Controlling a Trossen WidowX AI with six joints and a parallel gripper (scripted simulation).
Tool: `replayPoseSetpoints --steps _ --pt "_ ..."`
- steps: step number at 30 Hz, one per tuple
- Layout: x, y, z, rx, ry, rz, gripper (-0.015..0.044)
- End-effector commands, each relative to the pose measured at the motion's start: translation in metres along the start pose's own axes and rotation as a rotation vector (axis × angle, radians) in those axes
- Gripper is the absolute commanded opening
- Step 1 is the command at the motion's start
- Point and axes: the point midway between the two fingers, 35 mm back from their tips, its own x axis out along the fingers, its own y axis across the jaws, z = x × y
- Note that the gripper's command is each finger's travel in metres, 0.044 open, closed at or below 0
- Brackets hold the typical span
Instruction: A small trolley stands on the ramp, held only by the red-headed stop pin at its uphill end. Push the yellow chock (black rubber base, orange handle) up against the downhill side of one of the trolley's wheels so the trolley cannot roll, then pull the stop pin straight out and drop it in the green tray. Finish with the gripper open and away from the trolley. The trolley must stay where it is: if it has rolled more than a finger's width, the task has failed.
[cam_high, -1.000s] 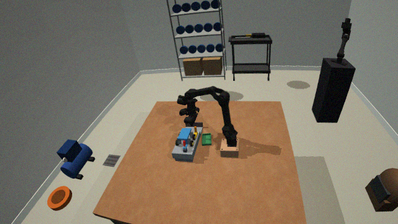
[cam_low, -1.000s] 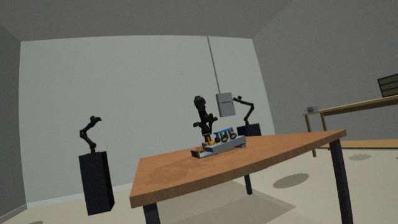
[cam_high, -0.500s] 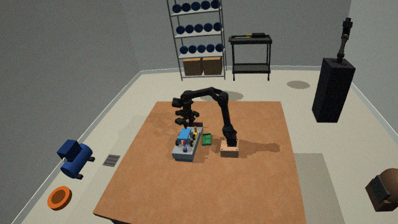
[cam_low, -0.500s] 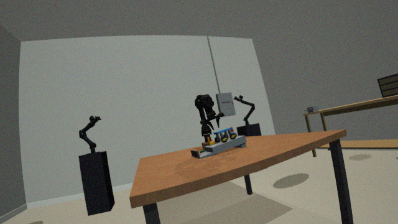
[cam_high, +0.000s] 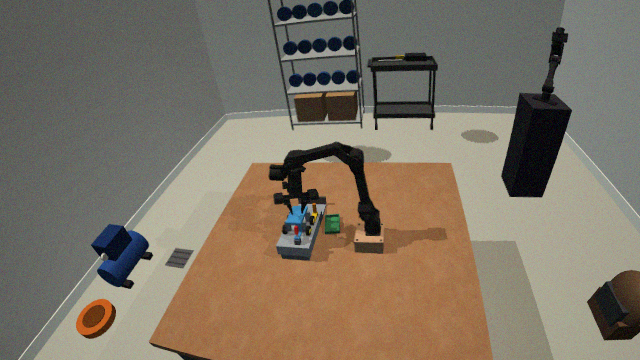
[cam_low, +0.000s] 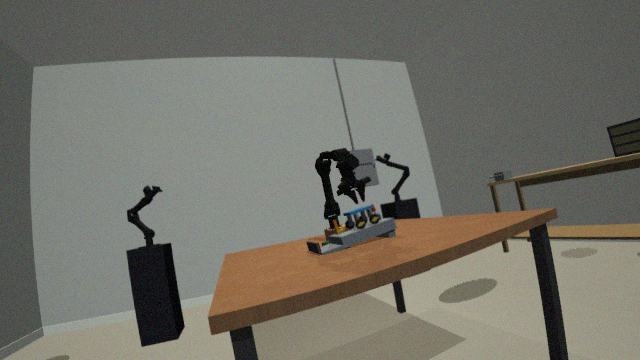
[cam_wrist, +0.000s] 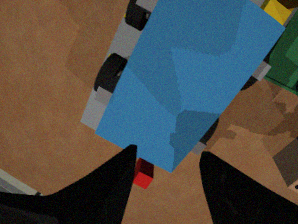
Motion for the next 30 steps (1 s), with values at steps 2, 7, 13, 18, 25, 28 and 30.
replayPoseSetpoints --steps 2,7,13,18,25,28,30 --pt "0.002 0.007 -0.019 0.168 0.03 -0.009 0.019" --pt "0.003 0.014 -0.04 0.359 0.057 -0.025 0.019" --pt "0.003 0.015 -0.046 0.417 0.065 -0.032 0.019" --pt "0.005 0.016 -0.047 0.417 0.065 -0.032 0.019" --pt "0.016 0.016 -0.047 0.417 0.065 -0.032 0.019" --pt "0.021 0.016 -0.047 0.417 0.065 -0.032 0.019" --pt "0.024 0.016 -0.048 0.417 0.065 -0.032 0.019"
